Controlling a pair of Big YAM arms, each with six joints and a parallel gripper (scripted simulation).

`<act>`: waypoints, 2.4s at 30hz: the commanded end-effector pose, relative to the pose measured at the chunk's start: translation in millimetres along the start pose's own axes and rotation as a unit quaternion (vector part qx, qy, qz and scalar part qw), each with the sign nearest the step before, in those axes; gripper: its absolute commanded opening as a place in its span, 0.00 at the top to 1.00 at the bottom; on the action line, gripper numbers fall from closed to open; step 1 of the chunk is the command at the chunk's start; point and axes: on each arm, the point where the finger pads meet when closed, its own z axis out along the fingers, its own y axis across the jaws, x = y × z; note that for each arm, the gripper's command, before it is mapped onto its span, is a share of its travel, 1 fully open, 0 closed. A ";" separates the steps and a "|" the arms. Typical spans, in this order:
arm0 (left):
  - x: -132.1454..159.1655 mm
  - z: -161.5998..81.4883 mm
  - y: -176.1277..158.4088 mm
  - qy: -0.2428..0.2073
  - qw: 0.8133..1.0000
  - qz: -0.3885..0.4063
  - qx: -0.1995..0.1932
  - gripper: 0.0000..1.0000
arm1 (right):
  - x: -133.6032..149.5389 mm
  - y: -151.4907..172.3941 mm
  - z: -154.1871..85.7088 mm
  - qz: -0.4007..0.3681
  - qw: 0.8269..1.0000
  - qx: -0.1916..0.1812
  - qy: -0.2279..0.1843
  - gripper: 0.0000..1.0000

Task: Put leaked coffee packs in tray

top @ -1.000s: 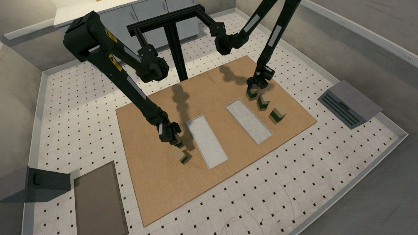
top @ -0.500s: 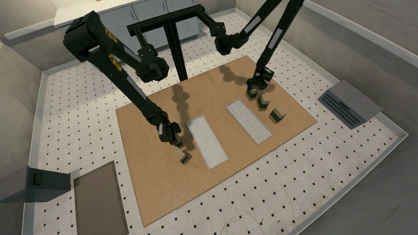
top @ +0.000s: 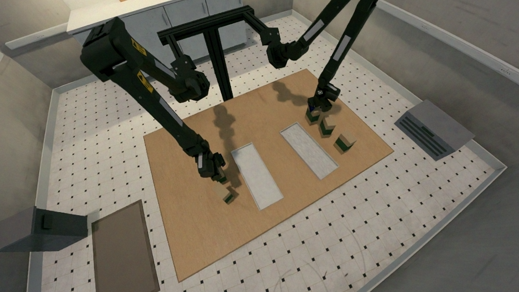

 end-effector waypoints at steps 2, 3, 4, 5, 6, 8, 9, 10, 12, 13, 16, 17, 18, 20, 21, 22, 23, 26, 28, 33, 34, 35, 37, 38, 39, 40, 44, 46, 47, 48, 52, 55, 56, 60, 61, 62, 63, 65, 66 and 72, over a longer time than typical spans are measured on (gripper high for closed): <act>-1.4 0.3 1.4 -0.003 1.000 0.000 -0.002 0.74 | -13.0 -4.0 6.1 -0.002 1.000 0.003 -0.014 0.21; -1.4 0.3 1.4 -0.003 1.000 0.000 -0.002 0.74 | -13.0 -4.0 6.1 -0.002 1.000 0.003 -0.014 0.21; -1.4 0.3 1.4 -0.003 1.000 0.000 -0.002 0.74 | -13.0 -4.0 6.1 -0.002 1.000 0.003 -0.014 0.21; -1.4 0.3 1.4 -0.003 1.000 0.000 -0.002 0.74 | -18.0 -6.0 0.4 0.002 1.000 0.005 -0.024 0.21; -1.4 0.3 1.4 -0.003 1.000 0.000 -0.002 0.74 | -12.3 -4.8 8.2 0.000 1.000 0.004 -0.014 0.21; -1.4 0.3 1.4 -0.003 1.000 0.000 -0.002 0.74 | -11.6 -6.8 12.0 0.001 1.000 0.005 -0.012 0.21; -1.4 0.3 1.4 -0.003 1.000 0.000 -0.002 0.74 | -10.4 -5.7 13.4 0.000 1.000 0.004 -0.011 0.21; -1.4 0.3 1.4 -0.003 1.000 0.000 -0.002 0.74 | -9.1 -3.6 14.8 -0.002 1.000 0.003 -0.010 0.21; -1.4 0.3 1.4 -0.003 1.000 0.000 -0.002 0.74 | -8.7 -3.0 17.5 -0.002 1.000 0.002 -0.010 0.21; -1.4 0.3 1.4 -0.003 1.000 0.000 -0.002 0.74 | -9.5 -5.0 18.9 -0.001 1.000 0.004 -0.010 0.21; -1.4 0.3 1.4 -0.003 1.000 0.000 -0.002 0.74 | -11.3 -4.9 22.7 -0.001 1.000 0.004 -0.012 0.21; -1.4 0.3 1.4 -0.003 1.000 0.000 -0.002 0.74 | -11.7 -3.5 23.9 -0.002 1.000 0.002 -0.012 0.21; -1.4 0.3 1.4 -0.003 1.000 0.000 -0.002 0.74 | -11.6 -3.5 25.3 -0.002 1.000 0.002 -0.012 0.21; -1.4 0.3 1.4 -0.003 1.000 0.000 -0.002 0.74 | -11.0 -4.8 26.8 -0.001 1.000 0.003 -0.012 0.21; -1.4 0.3 1.4 -0.003 1.000 0.000 -0.002 0.74 | -11.0 -4.8 26.8 -0.001 1.000 0.003 -0.012 0.21; -1.4 0.3 1.4 -0.003 1.000 0.000 -0.002 0.74 | -14.9 -7.9 20.8 0.003 1.000 0.007 -0.021 0.21; -1.4 0.3 1.4 -0.003 1.000 0.000 -0.002 0.74 | -9.0 -5.4 29.1 0.000 1.000 0.004 -0.011 0.21; -1.4 0.3 1.4 -0.003 1.000 0.000 -0.002 0.74 | -10.0 -4.0 33.6 -0.002 1.000 0.003 -0.011 0.21; -1.4 0.3 1.4 -0.003 1.000 0.000 -0.002 0.21 | -7.6 -3.9 36.6 -0.002 1.000 0.003 -0.009 0.21; -1.4 0.3 1.4 -0.003 1.000 0.000 -0.002 0.21 | -17.2 -6.3 30.6 0.001 1.000 0.006 -0.023 0.21; -1.4 0.3 1.4 -0.003 1.000 0.000 -0.002 0.21 | -17.5 -6.5 30.3 0.001 1.000 0.006 -0.024 0.21; -1.4 0.3 1.4 -0.003 1.000 0.000 -0.002 0.21 | -16.7 -6.2 30.5 0.001 1.000 0.006 -0.023 0.21; -1.4 0.3 1.4 -0.003 1.000 0.000 -0.002 0.21 | -8.1 -2.3 34.2 0.001 1.000 0.002 -0.010 0.21; -1.4 0.3 1.4 -0.003 1.000 0.000 -0.002 0.21 | -8.1 -2.3 34.2 0.001 1.000 0.002 -0.010 0.21; -1.4 0.3 1.4 -0.003 1.000 0.000 -0.002 0.21 | -8.1 -2.3 34.2 0.001 1.000 0.002 -0.010 0.21; -1.4 0.3 1.4 -0.003 1.000 0.000 -0.002 0.21 | -8.1 -2.3 34.2 0.001 1.000 0.002 -0.010 0.21; -1.4 0.3 1.4 -0.003 1.000 0.000 -0.002 0.21 | -8.1 -2.3 34.2 0.001 1.000 0.002 -0.010 0.74; -1.4 0.3 1.4 -0.003 1.000 0.000 -0.002 0.21 | -8.1 -2.3 34.2 0.001 1.000 0.002 -0.010 0.74; -1.4 0.3 1.4 -0.003 1.000 0.000 -0.002 0.21 | -8.1 -2.3 34.2 0.001 1.000 0.002 -0.010 0.74; -1.4 0.3 1.4 -0.003 1.000 0.000 -0.002 0.21 | -8.1 -2.3 34.2 0.001 1.000 0.002 -0.010 0.74; -1.4 0.3 1.4 -0.003 1.000 0.000 -0.002 0.21 | -8.1 -2.3 34.2 0.001 1.000 0.002 -0.010 0.74; -1.4 0.3 1.4 -0.003 1.000 0.000 -0.002 0.21 | -8.1 -2.3 34.2 0.001 1.000 0.002 -0.010 0.74; -1.4 0.3 1.4 -0.003 1.000 0.000 -0.002 0.21 | -8.1 -2.3 34.2 0.001 1.000 0.002 -0.010 0.74; -1.4 0.3 1.4 -0.003 1.000 0.000 -0.002 0.21 | -8.1 -2.3 34.2 0.001 1.000 0.002 -0.010 0.74; -1.4 0.3 1.4 -0.003 1.000 0.000 -0.002 0.21 | -8.1 -2.3 34.2 0.001 1.000 0.002 -0.010 0.74; -1.4 0.3 1.4 -0.003 1.000 0.000 -0.002 0.21 | -8.1 -2.3 34.2 0.001 1.000 0.002 -0.010 0.74; -1.4 0.3 1.4 -0.003 1.000 0.000 -0.002 0.21 | -8.1 -2.3 34.2 0.001 1.000 0.002 -0.010 0.74; -2.1 -19.6 -2.5 -0.004 1.000 0.002 0.001 0.21 | -8.1 -2.3 34.2 0.001 1.000 0.002 -0.010 0.74; -2.8 -27.8 -1.9 -0.005 1.000 -0.001 0.000 0.21 | -8.1 -2.3 34.2 0.001 1.000 0.002 -0.010 0.74; -2.5 -60.6 -1.8 -0.005 1.000 -0.002 0.000 0.21 | -8.1 -2.3 34.2 0.001 1.000 0.002 -0.010 0.74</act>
